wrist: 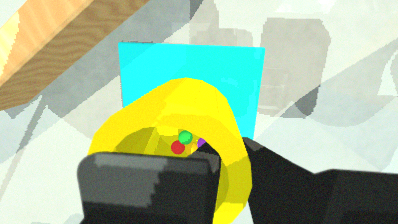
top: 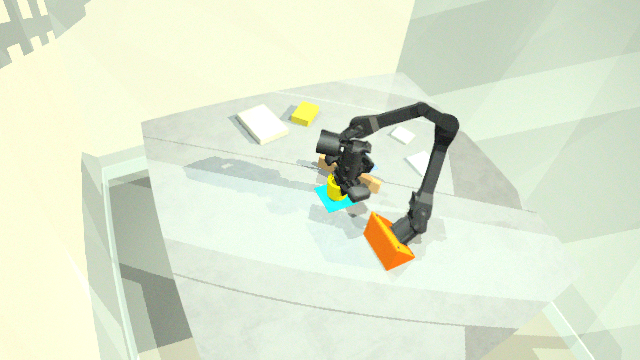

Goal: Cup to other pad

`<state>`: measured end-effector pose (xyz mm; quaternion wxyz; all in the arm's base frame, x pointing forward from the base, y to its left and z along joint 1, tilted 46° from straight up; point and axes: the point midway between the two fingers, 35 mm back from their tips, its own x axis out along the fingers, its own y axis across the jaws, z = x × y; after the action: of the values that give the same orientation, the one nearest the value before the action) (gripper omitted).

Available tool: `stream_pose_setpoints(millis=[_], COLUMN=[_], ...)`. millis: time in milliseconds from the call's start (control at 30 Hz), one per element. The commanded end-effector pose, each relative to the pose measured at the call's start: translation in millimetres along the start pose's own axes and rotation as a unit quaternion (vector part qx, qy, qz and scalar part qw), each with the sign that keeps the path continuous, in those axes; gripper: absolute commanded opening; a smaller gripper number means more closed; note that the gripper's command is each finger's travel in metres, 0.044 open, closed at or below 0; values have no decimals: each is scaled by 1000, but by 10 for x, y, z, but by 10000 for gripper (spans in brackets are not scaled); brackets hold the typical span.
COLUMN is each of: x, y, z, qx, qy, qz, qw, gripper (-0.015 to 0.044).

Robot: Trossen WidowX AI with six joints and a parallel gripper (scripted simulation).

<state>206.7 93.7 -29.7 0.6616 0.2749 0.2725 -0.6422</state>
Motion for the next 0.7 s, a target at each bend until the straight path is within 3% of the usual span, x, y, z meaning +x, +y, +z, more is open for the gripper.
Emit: stream_pose_setpoints(millis=[0,467,667], x=[56,28,28], y=[-6,-4,-4], z=[10,4,4], qx=[-3,0,0], qy=[-3,0,0], qz=[1,-1,-1], qw=[1000,1000,1000], gripper=[0,0,147])
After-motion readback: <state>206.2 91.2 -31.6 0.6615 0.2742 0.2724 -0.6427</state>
